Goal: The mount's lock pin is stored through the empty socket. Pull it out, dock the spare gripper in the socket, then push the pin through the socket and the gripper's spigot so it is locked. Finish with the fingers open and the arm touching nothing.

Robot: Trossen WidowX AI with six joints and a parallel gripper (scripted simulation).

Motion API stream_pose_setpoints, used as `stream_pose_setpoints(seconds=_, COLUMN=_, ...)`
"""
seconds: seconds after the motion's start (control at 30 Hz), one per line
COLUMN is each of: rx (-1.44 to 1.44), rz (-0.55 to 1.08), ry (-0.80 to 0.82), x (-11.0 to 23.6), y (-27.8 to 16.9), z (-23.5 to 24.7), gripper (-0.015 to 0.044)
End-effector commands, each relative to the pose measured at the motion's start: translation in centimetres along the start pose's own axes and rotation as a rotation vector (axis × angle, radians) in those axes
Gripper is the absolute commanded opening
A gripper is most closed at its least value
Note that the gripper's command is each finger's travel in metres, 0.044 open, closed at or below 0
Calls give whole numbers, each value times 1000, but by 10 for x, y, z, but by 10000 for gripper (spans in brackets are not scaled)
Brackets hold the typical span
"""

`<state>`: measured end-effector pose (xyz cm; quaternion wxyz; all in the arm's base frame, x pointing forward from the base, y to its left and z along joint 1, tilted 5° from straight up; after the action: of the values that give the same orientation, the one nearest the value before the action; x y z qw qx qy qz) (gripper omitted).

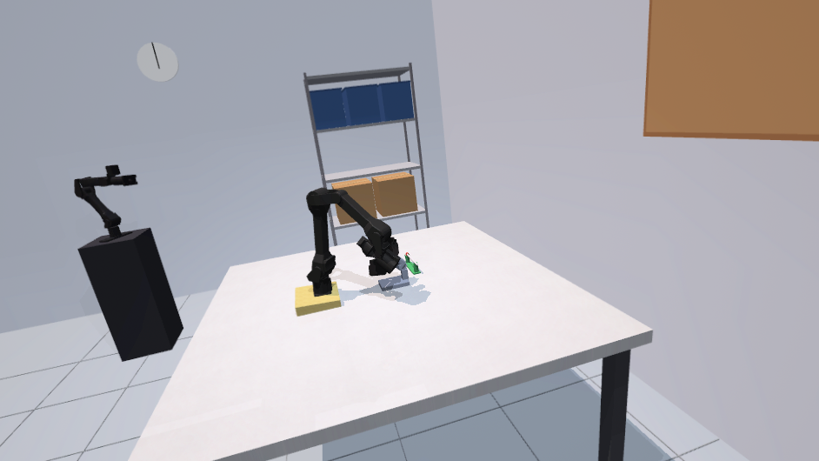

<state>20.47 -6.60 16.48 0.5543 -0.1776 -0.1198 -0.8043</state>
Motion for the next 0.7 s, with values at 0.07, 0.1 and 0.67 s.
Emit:
stream_pose_setpoints(seconds=0.07, rx=-147, rz=-5, ry=11, x=1, y=1, z=1, gripper=0)
stream_pose_setpoints(seconds=0.1, rx=-173, rz=-5, ry=12, x=1, y=1, z=1, gripper=0)
stream_pose_setpoints(seconds=0.67, rx=-605, rz=-2, ry=18, x=1, y=2, z=0, gripper=0)
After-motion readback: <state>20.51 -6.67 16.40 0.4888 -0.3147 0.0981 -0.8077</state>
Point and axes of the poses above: the point midway between the two fingers, 35 mm back from their tips, its own x axis back along the fingers, its own z axis across the jaws, y = z × x, the point moved 6 cm from there along x, back along the fingers, and after that the axes turned 5 degrees about -x, right-handed, at the moved point
